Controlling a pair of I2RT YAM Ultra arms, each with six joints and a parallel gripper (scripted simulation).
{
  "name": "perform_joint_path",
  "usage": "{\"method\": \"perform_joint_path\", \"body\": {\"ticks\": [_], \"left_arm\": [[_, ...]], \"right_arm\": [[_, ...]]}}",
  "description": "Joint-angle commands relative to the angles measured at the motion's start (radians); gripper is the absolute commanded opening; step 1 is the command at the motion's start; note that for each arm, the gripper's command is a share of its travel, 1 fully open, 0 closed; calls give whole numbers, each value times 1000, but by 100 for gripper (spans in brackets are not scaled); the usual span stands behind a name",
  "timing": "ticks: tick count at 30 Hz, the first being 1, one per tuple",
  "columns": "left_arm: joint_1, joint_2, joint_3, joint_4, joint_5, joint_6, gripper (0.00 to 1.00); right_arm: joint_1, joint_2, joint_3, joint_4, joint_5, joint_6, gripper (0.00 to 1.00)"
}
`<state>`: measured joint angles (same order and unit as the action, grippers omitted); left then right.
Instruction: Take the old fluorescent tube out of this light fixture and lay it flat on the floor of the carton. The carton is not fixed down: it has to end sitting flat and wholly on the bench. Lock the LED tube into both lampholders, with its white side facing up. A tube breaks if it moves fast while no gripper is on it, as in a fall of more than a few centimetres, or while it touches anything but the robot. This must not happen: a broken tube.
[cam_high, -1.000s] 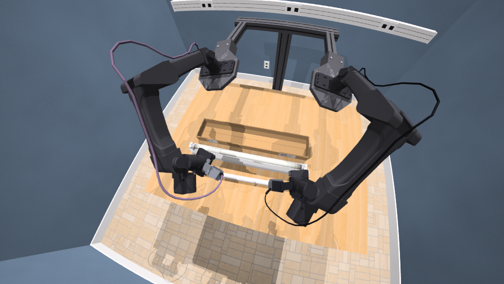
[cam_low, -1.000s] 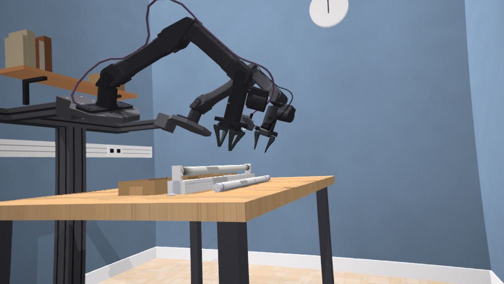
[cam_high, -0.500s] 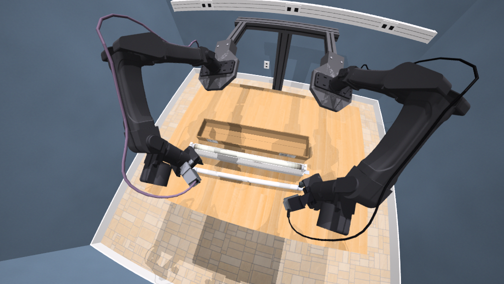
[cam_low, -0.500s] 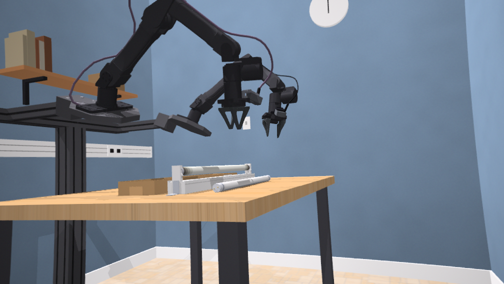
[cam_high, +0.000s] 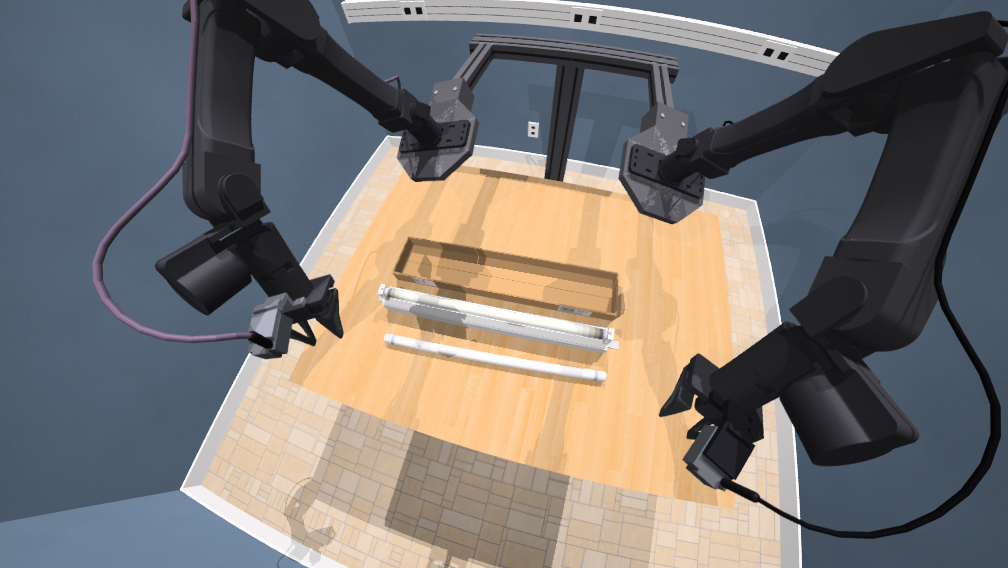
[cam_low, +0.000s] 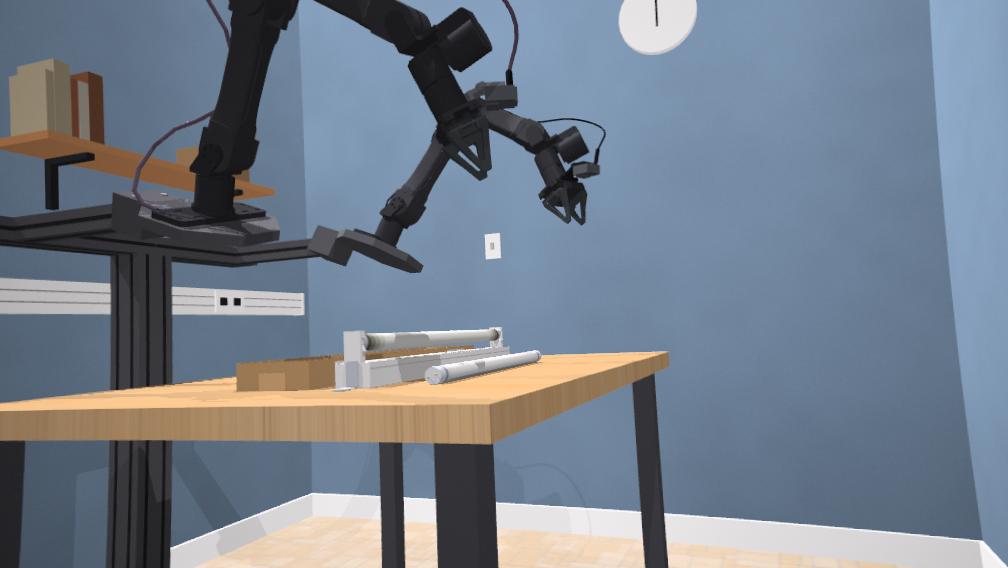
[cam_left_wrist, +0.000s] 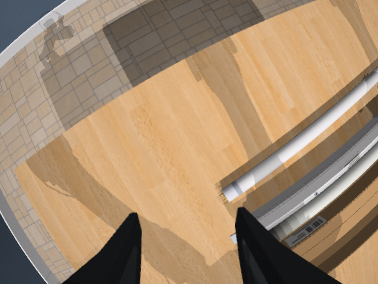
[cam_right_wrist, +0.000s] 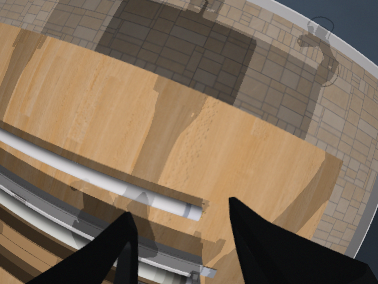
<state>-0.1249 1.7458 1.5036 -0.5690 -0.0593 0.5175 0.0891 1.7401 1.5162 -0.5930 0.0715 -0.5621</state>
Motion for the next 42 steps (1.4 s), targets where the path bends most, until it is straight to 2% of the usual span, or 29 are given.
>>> {"method": "perform_joint_path", "body": {"ticks": [1, 3, 5, 16, 17, 20, 22, 28, 33, 36, 37, 42], "left_arm": [[-8, -72, -68, 116, 3, -85, 49], [22, -123, -93, 155, 16, -118, 49], [22, -123, -93, 155, 16, -118, 49], [85, -474, -305, 416, 66, -401, 49], [71, -453, -333, 421, 53, -400, 49], [103, -565, -369, 498, 57, -448, 49], [103, -565, -369, 498, 57, -448, 49], [124, -678, -461, 592, 65, -533, 49], [130, -720, -486, 608, 68, -544, 49], [121, -724, -443, 579, 66, -510, 49], [103, -676, -488, 549, 52, -492, 49], [91, -648, -498, 607, 28, -435, 49]], "right_arm": [[14, -90, -76, 124, -7, 92, 49], [-13, -143, -101, 169, -20, 127, 49], [-13, -143, -101, 169, -20, 127, 49], [-60, -477, -288, 399, -78, 416, 49], [-50, -466, -333, 429, -68, 428, 49], [-76, -574, -373, 511, -67, 481, 49], [-76, -574, -373, 511, -67, 481, 49], [-89, -685, -468, 615, -78, 573, 49], [-91, -726, -487, 636, -80, 585, 49], [-84, -730, -450, 620, -77, 558, 49], [-74, -676, -496, 589, -63, 537, 49], [-68, -649, -493, 623, -49, 469, 49]]}}
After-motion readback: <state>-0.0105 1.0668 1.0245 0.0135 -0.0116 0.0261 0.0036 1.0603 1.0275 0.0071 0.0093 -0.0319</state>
